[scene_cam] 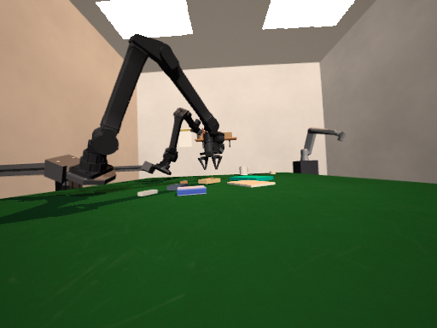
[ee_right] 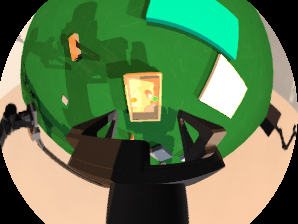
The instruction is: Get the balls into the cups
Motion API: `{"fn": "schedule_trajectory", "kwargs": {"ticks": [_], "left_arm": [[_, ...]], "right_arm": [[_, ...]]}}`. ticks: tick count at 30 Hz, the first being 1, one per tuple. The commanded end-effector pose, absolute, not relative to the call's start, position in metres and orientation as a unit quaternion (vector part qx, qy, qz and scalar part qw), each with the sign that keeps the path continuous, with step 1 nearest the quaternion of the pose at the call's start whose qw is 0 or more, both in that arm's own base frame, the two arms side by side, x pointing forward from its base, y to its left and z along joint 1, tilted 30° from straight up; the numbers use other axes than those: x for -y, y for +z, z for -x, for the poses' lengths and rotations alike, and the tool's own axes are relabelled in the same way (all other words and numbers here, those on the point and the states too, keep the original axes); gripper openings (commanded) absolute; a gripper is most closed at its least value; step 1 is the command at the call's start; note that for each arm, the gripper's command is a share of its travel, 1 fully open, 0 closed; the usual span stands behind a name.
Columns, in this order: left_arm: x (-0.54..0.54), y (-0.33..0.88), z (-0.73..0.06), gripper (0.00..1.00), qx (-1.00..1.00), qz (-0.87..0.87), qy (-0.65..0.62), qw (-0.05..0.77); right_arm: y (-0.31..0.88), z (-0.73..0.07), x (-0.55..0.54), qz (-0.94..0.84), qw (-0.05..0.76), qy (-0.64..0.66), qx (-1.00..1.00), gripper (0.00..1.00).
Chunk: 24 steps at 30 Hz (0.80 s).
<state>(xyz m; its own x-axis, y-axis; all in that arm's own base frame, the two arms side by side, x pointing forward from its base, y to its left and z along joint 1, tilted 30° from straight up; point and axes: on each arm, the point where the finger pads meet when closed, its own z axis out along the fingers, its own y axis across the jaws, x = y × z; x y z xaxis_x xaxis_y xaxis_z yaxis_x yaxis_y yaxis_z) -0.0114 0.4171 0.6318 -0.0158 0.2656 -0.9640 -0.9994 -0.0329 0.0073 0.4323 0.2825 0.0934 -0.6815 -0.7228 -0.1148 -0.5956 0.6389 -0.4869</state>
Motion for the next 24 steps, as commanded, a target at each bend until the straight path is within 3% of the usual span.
{"fn": "schedule_trajectory", "kwargs": {"ticks": [1, 16, 17, 24], "left_arm": [[-0.410, 0.640, 0.017, 1.00, -0.409, 0.427, 0.582, 0.557], [-0.410, 0.640, 0.017, 1.00, -0.409, 0.427, 0.582, 0.557], [-0.410, 0.640, 0.017, 1.00, -0.409, 0.427, 0.582, 0.557], [-0.410, 0.640, 0.017, 1.00, -0.409, 0.427, 0.582, 0.557]], "right_arm": [[0.099, -0.432, -0.303, 0.388, 0.147, -0.216, -0.884, 1.00], [0.105, -0.438, -0.292, 0.377, 0.148, -0.216, -0.889, 1.00], [0.105, -0.438, -0.292, 0.377, 0.148, -0.216, -0.889, 0.87], [0.105, -0.438, -0.292, 0.377, 0.148, -0.216, -0.889, 0.87]]}}
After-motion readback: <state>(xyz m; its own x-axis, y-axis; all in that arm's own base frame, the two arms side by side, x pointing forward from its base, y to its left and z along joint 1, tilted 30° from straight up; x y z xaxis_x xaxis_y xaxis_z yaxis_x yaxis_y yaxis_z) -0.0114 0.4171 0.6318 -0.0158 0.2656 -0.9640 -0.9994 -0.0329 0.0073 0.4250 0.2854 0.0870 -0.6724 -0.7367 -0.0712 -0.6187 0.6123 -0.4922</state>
